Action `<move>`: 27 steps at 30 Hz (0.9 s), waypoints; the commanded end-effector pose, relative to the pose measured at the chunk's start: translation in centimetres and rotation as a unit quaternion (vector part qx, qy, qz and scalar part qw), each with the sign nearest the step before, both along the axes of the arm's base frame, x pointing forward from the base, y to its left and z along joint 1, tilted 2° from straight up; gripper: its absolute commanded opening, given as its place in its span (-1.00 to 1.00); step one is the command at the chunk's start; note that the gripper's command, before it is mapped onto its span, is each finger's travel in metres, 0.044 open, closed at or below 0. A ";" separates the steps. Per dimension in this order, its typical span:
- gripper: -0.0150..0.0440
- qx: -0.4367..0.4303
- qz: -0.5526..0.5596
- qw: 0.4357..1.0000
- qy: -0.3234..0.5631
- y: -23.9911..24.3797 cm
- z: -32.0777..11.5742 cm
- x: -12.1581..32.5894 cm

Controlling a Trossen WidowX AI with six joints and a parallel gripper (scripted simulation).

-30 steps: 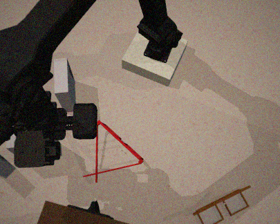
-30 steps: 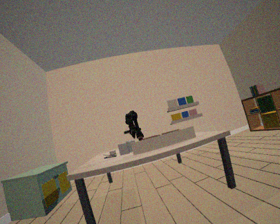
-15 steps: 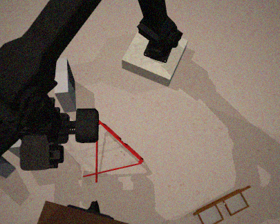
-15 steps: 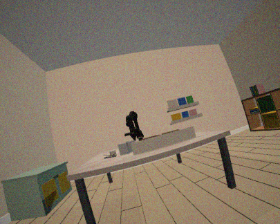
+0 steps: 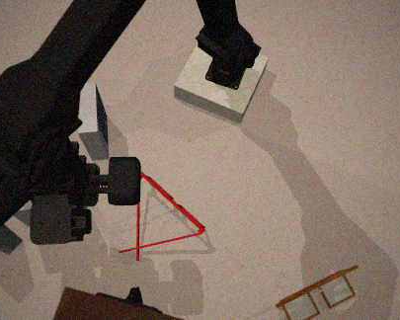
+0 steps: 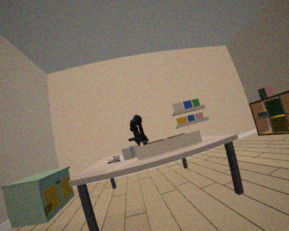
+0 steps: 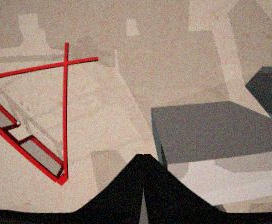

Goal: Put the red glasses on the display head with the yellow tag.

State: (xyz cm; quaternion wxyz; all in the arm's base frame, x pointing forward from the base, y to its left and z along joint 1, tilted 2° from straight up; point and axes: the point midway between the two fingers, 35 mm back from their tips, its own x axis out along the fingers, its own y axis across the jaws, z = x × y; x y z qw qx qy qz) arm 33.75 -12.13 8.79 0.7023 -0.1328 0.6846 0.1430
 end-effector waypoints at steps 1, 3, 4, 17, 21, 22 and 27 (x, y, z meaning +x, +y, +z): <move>-0.49 -0.001 0.001 1.000 0.000 -0.3 0.0 0.2; -0.49 -0.001 0.001 1.000 0.000 -0.4 0.0 0.2; -0.49 -0.001 0.001 1.000 0.000 -0.5 0.0 0.2; -0.49 -0.001 0.001 1.000 0.000 -1.2 0.0 0.6; -0.49 -0.001 0.001 1.000 0.000 -1.5 0.0 0.7; -0.49 -0.001 0.001 1.000 0.000 -1.5 0.0 0.7; -0.49 -0.001 0.001 1.000 0.000 -1.8 0.0 0.9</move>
